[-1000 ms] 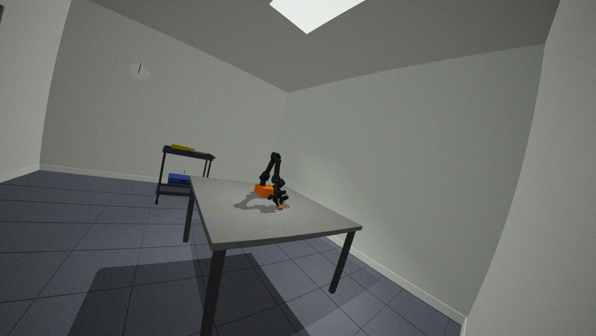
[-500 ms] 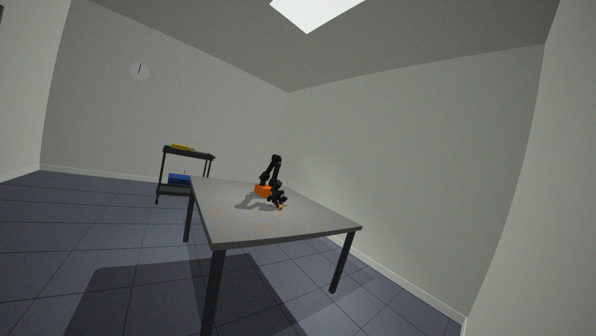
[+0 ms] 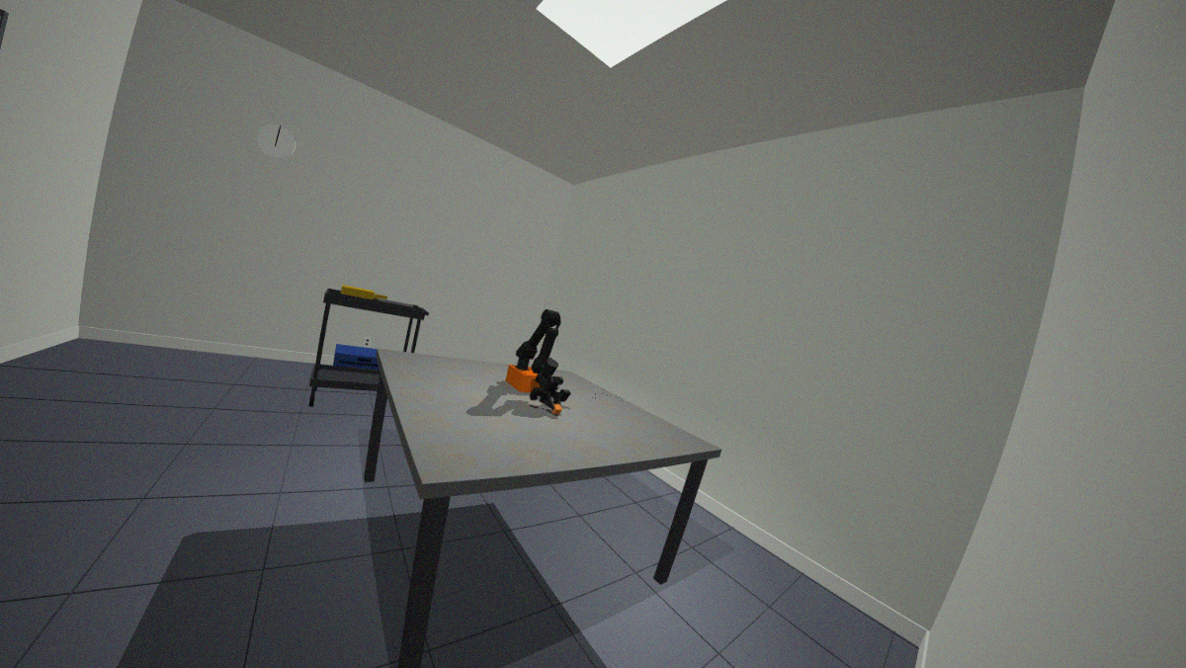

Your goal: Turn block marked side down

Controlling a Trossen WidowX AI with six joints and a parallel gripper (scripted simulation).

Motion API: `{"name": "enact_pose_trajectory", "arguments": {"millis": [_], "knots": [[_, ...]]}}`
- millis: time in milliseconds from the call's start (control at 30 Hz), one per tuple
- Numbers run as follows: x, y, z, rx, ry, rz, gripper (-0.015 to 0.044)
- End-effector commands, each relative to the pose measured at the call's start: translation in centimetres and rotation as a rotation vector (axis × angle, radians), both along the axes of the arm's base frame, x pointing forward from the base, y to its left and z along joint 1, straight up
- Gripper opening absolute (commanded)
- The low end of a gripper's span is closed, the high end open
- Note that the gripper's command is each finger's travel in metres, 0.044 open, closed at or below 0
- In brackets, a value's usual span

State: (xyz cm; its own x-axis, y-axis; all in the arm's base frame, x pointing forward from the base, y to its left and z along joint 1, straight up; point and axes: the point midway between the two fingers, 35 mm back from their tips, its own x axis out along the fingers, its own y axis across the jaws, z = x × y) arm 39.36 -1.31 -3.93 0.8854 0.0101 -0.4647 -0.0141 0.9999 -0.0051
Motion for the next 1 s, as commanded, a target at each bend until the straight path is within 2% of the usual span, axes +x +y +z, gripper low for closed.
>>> {"name": "enact_pose_trajectory", "arguments": {"millis": [0,233,767,800,967], "knots": [[-0.12,0.07,-0.09,0.006,0.001,0.002,0.0000],[-0.12,0.07,-0.09,0.006,0.001,0.002,0.0000],[-0.12,0.07,-0.09,0.006,0.001,0.002,0.0420],[-0.12,0.07,-0.09,0.006,0.001,0.002,0.0440],[-0.12,0.07,-0.09,0.006,0.001,0.002,0.0440]]}}
